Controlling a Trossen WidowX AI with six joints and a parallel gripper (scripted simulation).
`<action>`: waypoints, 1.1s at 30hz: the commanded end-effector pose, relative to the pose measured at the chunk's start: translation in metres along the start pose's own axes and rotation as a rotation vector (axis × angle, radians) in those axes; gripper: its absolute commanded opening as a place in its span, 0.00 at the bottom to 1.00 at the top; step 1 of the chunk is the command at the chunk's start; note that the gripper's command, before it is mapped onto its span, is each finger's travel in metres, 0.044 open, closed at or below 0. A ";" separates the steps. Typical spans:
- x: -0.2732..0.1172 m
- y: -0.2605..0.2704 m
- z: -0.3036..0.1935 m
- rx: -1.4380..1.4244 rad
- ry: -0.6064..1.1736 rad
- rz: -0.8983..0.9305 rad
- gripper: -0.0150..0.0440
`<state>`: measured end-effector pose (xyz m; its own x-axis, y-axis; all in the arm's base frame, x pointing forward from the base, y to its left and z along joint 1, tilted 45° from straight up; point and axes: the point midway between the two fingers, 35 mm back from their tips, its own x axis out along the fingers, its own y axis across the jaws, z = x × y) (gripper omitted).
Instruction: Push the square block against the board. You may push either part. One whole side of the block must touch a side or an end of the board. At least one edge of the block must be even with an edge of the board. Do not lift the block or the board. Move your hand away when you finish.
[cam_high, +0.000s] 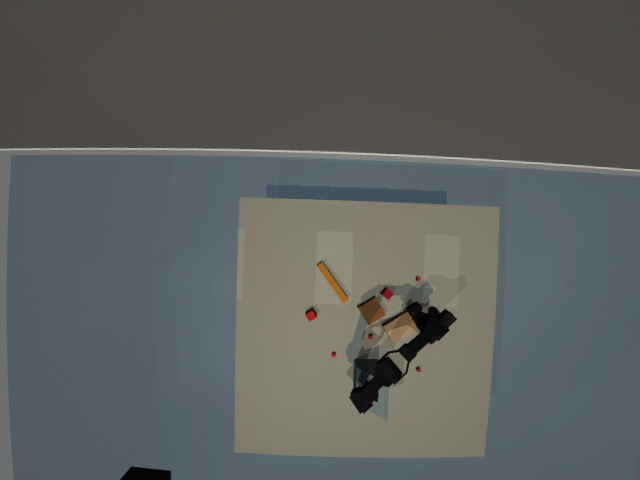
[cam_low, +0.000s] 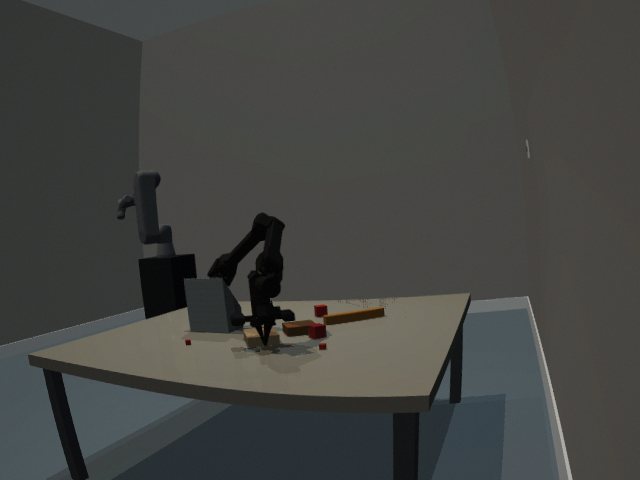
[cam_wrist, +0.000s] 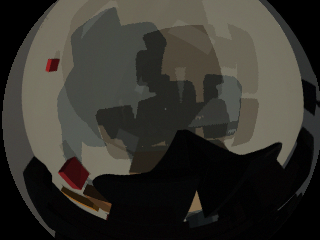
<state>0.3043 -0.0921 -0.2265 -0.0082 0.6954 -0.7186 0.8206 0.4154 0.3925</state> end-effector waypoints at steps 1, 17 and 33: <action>0.000 0.000 -0.005 0.007 0.002 0.003 0.25; 0.000 0.001 -0.023 0.008 0.003 0.003 0.25; 0.001 0.001 -0.041 0.008 0.005 0.003 0.25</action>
<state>0.2872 -0.0730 -0.2042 0.0004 0.6910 -0.7228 0.8184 0.4151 0.3974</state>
